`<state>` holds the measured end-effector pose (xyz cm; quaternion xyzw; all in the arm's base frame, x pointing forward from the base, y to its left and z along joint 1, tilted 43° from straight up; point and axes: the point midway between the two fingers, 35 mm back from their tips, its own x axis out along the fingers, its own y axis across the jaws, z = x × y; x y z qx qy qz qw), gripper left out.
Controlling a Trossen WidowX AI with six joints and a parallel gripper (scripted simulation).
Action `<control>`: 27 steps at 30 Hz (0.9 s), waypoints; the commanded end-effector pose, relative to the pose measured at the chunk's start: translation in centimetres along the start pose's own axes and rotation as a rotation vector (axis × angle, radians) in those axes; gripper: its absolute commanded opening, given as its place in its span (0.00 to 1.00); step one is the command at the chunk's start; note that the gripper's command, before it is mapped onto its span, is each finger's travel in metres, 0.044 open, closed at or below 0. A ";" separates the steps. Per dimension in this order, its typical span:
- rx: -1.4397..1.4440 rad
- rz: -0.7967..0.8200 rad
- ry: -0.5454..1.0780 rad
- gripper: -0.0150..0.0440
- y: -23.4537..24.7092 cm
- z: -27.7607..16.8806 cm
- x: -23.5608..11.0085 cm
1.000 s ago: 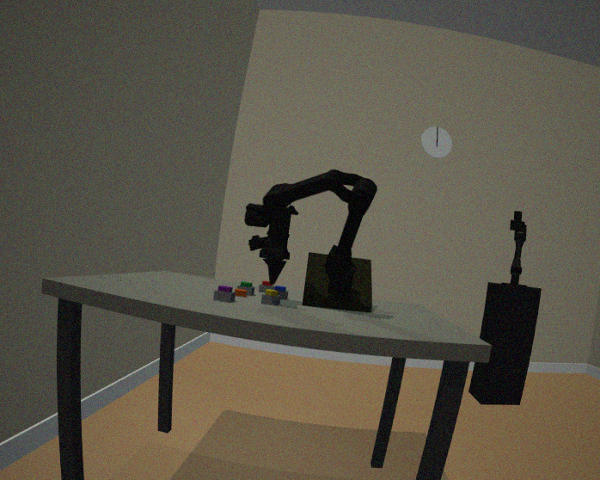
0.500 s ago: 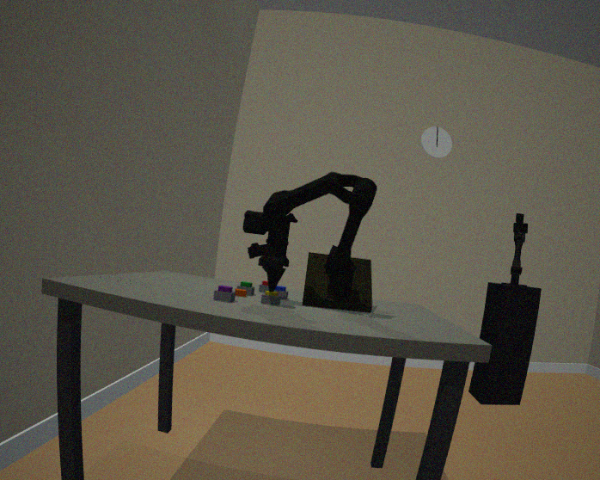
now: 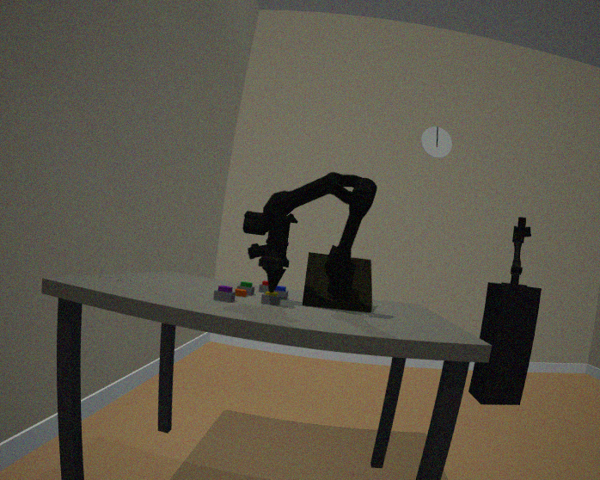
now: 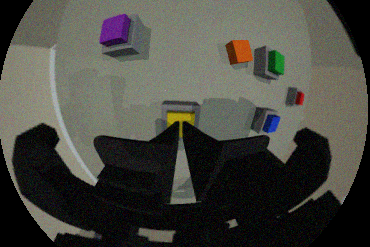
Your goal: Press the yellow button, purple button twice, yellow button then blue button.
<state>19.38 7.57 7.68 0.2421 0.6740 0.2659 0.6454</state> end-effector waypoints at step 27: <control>0.007 -0.010 -0.001 0.29 4.2 7.1 -10.1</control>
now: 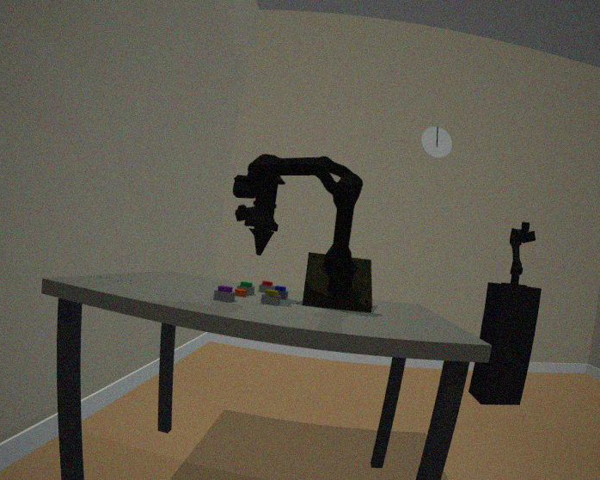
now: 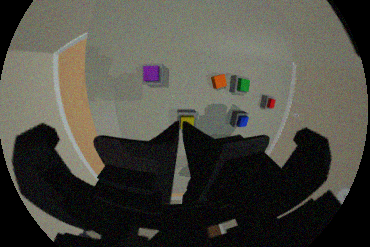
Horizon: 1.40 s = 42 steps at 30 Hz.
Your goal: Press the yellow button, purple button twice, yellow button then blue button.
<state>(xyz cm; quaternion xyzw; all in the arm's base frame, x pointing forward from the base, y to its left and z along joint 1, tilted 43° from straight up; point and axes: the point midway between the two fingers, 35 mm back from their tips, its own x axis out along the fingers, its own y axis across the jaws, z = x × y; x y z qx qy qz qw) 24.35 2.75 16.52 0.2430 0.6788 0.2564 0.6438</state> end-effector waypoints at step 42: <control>-0.017 0.021 -0.005 0.29 6.6 6.8 10.1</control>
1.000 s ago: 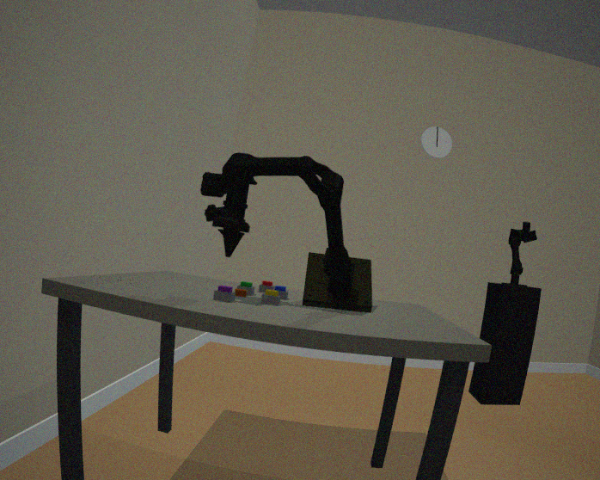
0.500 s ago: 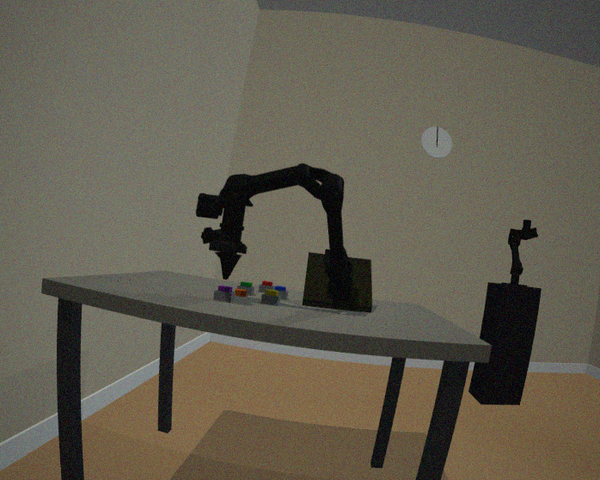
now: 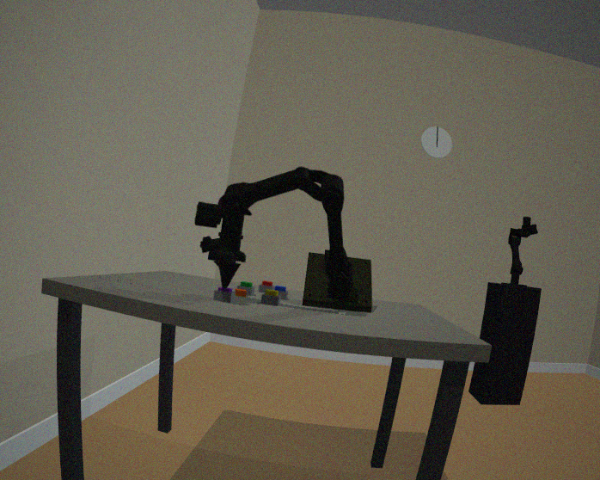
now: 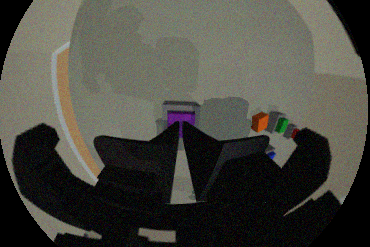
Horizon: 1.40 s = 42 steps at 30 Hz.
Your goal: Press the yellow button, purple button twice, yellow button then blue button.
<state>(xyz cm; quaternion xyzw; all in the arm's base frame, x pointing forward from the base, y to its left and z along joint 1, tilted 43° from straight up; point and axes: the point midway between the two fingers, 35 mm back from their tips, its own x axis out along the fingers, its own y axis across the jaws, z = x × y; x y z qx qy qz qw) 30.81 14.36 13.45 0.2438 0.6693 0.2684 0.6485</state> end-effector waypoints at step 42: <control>0.006 0.001 0.008 0.29 -0.1 -0.2 -0.4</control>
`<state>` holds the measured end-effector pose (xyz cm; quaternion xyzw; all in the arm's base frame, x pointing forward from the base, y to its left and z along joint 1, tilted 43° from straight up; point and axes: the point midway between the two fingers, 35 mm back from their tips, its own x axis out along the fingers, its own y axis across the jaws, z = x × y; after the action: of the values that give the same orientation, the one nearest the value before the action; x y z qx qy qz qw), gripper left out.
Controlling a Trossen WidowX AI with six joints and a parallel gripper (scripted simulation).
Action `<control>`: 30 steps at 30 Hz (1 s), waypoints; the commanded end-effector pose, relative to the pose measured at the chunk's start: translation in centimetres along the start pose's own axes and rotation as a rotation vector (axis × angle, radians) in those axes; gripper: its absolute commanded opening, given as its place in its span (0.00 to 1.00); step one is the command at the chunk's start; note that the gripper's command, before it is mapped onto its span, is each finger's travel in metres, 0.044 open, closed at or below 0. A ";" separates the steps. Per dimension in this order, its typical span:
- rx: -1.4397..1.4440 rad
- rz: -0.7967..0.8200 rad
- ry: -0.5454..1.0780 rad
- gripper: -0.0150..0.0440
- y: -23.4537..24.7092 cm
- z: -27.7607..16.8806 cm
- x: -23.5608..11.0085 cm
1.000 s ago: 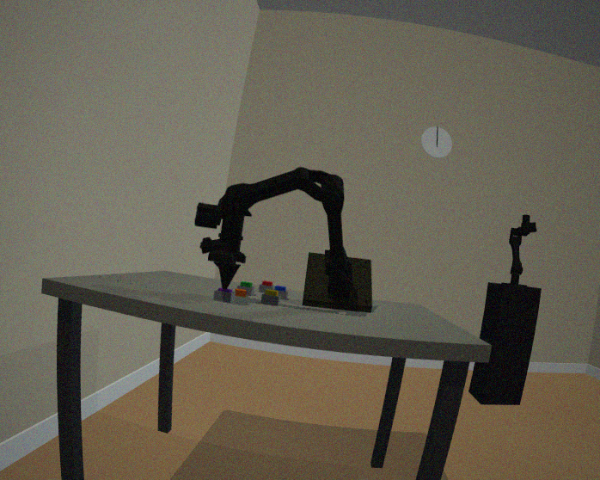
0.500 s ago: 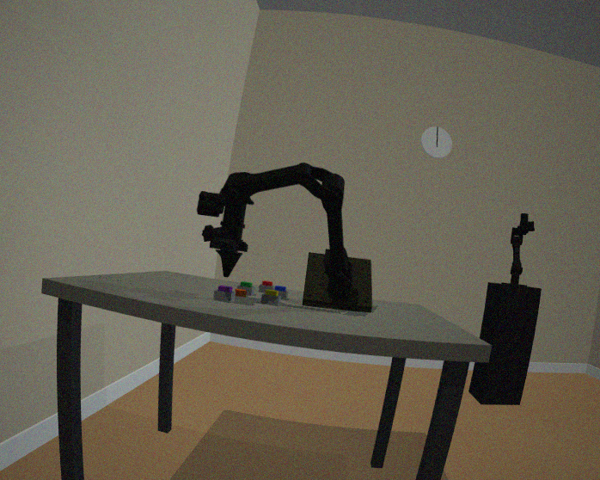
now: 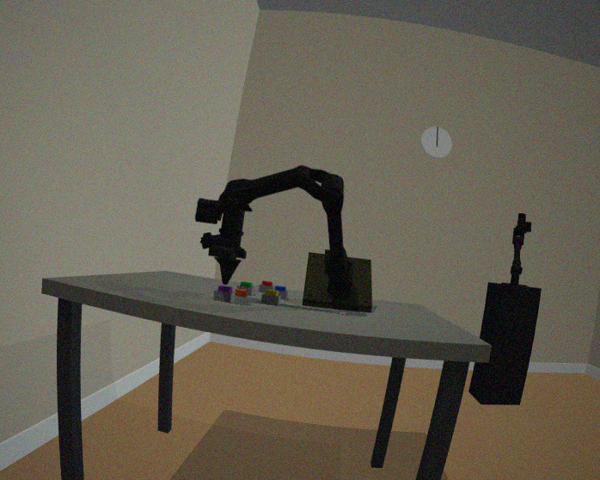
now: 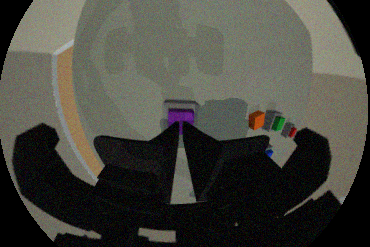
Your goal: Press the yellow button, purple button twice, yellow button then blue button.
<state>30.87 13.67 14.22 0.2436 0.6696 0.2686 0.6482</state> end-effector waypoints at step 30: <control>0.006 0.001 0.007 0.29 -0.1 -0.2 -1.9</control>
<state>30.70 12.84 14.78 0.2465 0.6738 0.2652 0.6441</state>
